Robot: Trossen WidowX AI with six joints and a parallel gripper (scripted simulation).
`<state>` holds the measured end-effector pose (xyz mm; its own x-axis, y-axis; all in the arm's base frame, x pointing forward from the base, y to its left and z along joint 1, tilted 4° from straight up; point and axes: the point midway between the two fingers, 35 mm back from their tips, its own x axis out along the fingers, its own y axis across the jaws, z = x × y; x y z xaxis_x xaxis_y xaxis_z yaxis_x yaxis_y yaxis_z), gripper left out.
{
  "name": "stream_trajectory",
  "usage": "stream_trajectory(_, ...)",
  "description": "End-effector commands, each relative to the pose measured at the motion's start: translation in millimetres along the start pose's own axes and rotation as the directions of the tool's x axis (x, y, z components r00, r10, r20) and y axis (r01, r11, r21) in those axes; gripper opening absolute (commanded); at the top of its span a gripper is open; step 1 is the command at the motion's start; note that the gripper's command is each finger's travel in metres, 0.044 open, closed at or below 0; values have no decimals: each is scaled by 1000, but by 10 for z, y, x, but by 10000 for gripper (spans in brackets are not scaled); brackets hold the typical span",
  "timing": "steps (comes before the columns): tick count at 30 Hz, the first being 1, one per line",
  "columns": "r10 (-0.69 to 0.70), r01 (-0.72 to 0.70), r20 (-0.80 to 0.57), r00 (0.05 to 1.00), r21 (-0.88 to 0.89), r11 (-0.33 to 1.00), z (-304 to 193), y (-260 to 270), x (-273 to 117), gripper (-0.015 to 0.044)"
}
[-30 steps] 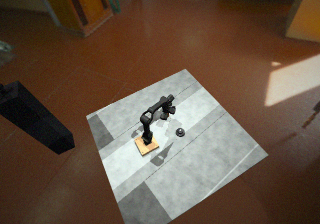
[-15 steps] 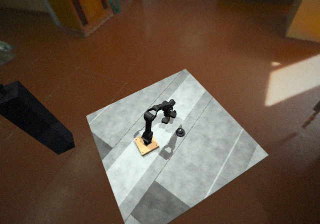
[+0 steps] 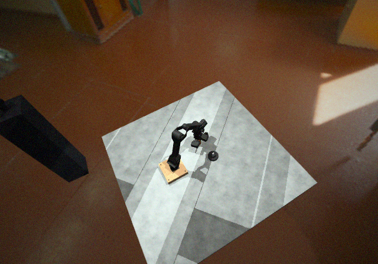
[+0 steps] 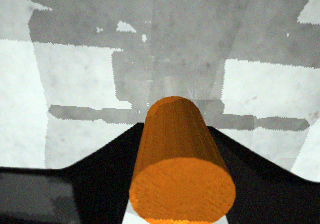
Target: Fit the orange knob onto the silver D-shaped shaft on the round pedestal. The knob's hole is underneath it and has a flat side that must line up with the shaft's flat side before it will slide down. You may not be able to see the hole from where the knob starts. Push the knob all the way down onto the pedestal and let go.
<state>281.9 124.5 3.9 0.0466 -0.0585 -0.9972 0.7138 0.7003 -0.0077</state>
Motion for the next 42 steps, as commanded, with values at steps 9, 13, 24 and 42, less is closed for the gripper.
stream_trajectory(9,-1,1,0,1000,0,1000,1,0,-3,240)
stream_trajectory(13,-1,1,0,1000,0,1000,1,0,-3,240)
stream_trajectory(24,0,0,1,1000,0,1000,7,26,-229,319)
stream_trajectory(42,0,0,4,1000,-1,1000,2,1,-658,440)
